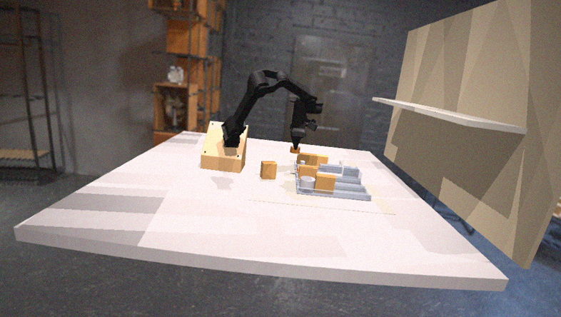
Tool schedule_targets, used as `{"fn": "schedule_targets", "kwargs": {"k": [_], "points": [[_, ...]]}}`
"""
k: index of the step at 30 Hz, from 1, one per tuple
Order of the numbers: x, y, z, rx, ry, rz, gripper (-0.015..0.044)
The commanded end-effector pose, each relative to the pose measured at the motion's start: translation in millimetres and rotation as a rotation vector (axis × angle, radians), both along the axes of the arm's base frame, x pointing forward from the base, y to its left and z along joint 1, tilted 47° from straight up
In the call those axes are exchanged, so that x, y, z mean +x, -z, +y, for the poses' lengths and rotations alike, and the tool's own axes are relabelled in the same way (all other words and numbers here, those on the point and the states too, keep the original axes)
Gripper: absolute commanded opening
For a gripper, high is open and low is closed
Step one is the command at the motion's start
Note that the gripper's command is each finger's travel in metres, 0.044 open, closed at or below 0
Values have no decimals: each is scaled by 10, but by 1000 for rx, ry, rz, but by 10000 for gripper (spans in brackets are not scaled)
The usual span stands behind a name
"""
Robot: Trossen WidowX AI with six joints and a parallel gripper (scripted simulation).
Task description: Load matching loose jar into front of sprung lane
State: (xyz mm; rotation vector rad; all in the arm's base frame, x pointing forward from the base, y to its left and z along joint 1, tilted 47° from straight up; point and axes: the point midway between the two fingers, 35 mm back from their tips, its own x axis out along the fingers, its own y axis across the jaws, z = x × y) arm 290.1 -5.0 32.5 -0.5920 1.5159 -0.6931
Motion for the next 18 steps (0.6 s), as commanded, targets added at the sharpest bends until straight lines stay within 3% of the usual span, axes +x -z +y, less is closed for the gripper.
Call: {"fn": "schedule_targets", "kwargs": {"k": [1, 18], "points": [[6, -22, 16, 4, 6, -7, 0], [-100, 358, -337, 1, 9, -10, 0]]}}
